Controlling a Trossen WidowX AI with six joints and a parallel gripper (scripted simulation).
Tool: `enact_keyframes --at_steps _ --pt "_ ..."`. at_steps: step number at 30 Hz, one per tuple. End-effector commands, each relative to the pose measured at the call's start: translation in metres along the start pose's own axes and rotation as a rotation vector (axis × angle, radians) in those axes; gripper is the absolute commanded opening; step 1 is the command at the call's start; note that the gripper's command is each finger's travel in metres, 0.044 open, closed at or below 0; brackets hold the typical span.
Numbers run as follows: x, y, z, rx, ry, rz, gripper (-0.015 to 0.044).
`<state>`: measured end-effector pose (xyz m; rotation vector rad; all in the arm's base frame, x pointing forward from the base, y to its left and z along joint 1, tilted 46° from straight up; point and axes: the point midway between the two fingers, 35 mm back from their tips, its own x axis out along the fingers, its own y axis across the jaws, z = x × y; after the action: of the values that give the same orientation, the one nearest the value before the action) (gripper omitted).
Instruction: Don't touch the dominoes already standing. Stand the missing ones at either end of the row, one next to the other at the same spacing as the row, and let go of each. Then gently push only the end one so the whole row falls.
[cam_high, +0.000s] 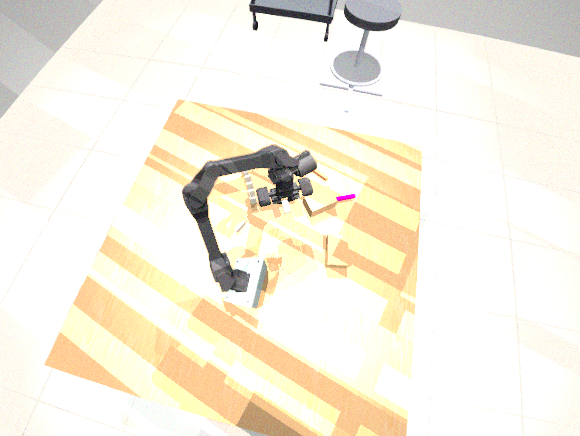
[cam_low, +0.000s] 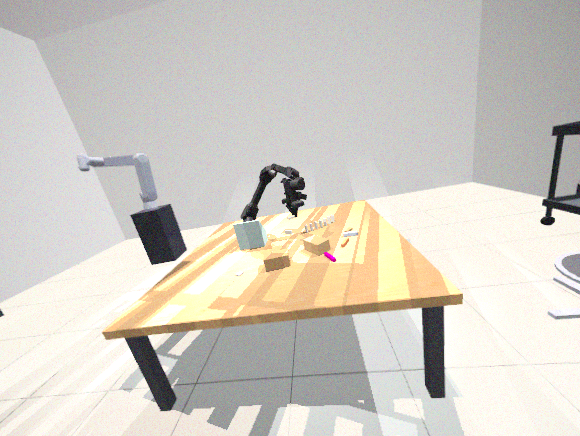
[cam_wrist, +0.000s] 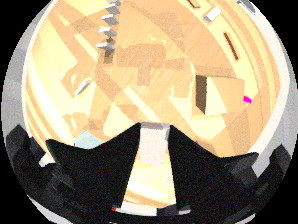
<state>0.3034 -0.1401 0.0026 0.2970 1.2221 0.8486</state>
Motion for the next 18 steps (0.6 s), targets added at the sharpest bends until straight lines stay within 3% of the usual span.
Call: enact_keyframes --at_steps 1,6,10,18 --pt "0.000 -0.026 -0.037 0.757 0.006 -0.008 0.0107" --pt "0.001 -0.041 -0.063 1.309 0.005 -0.008 0.0107" --pt "0.002 -0.046 -0.075 1.573 0.005 -0.006 0.0107" --pt "0.002 -0.047 -0.076 1.589 0.005 -0.006 0.0107"
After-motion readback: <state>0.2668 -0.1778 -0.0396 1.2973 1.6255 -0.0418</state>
